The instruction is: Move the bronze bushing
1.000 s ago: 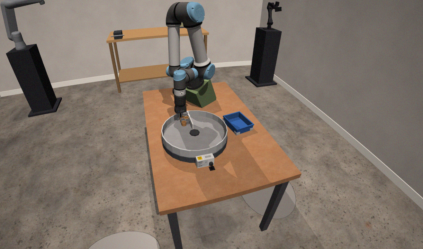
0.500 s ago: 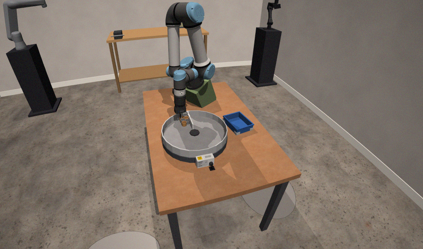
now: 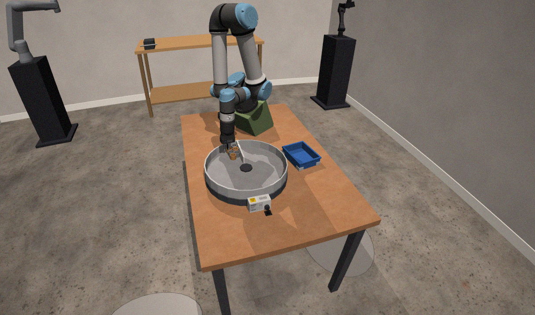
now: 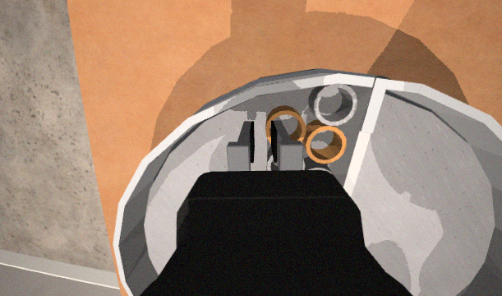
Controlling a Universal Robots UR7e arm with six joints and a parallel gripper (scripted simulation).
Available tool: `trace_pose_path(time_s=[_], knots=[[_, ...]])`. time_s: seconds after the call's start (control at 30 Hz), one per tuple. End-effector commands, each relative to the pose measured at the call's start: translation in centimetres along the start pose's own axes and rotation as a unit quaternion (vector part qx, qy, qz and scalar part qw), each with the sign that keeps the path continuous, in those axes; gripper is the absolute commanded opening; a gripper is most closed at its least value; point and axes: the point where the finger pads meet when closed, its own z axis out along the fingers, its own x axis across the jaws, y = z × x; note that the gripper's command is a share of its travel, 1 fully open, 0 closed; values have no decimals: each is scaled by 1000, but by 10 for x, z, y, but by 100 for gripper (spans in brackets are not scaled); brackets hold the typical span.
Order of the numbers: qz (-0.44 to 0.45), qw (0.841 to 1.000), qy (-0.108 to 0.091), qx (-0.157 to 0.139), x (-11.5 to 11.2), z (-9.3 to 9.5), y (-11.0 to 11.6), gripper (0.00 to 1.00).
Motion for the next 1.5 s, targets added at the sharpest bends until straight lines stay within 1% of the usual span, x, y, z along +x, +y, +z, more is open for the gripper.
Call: trace_pose_path(time_s=[0.0,0.27,0.3,0.43,0.83,0.87,1.0,1.4,1.43,1.47], knots=[[0,1000,4,3,3,4,-2,40],[0,1000,4,3,3,4,-2,40],[0,1000,-4,-2,-2,1,1,40],[0,1000,-3,-2,-1,4,1,40],[0,1000,-3,-2,-1,4,1,40],[1,1000,-9,-6,-5,1,4,40],[1,1000,-3,-2,-4,4,3,40],[1,1000,-3,-2,-4,4,3,40],[0,1000,-10,-6,-7,1,5,40],[0,1000,-8,-5,-7,2,5,40]])
